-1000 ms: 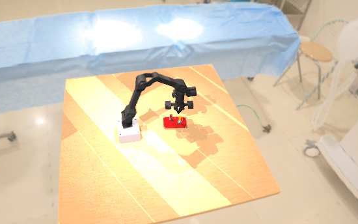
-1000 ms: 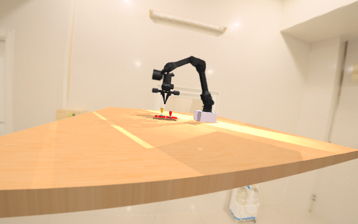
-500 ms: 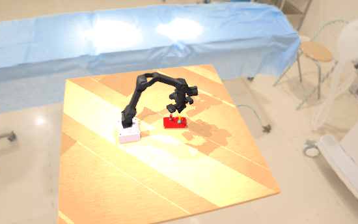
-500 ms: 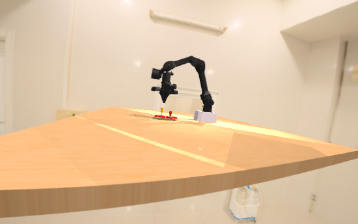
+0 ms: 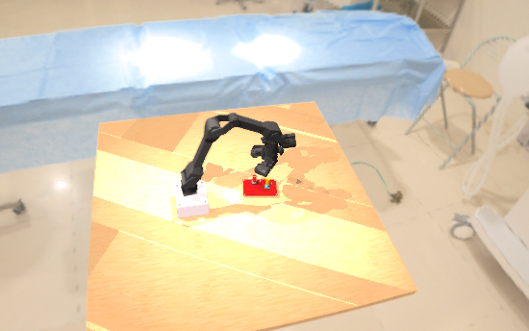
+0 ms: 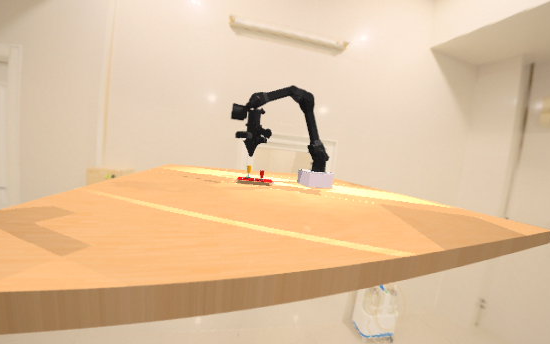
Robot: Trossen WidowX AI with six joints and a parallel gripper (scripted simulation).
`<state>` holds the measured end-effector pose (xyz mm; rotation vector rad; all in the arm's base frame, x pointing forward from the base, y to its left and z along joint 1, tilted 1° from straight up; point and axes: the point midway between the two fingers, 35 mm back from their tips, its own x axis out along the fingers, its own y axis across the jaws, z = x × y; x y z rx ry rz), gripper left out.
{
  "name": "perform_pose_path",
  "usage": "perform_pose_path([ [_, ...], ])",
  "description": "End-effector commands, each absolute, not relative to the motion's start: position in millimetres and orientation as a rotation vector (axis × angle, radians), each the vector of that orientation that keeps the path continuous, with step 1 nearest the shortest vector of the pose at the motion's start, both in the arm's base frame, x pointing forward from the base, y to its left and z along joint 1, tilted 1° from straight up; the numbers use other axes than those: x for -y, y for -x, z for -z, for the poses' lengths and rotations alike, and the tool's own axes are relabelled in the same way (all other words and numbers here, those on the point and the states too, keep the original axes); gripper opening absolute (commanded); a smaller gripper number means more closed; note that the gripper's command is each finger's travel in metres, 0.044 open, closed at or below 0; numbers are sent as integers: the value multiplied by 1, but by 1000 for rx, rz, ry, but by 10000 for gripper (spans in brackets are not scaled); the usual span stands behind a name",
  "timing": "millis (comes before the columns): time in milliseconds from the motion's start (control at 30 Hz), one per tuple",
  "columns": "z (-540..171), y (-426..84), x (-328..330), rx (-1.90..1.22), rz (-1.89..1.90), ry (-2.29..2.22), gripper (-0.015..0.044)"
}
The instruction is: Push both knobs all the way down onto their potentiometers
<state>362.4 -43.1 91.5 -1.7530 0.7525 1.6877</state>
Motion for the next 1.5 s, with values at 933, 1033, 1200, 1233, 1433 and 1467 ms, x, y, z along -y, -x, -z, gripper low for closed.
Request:
perform_pose_path([
  [933, -55, -366, 45, -709, -1724, 1803, 0],
  [1033, -54, -366, 45, -709, -1724, 1803, 0],
  [1200, -54, -366, 45, -709, -1724, 1803, 0],
  [1233, -54, -366, 45, -709, -1724, 1803, 0],
  [1433, -54, -366, 45, -709, -1724, 1803, 0],
  [1467, -54, -366, 45, -709, -1724, 1803, 0],
])
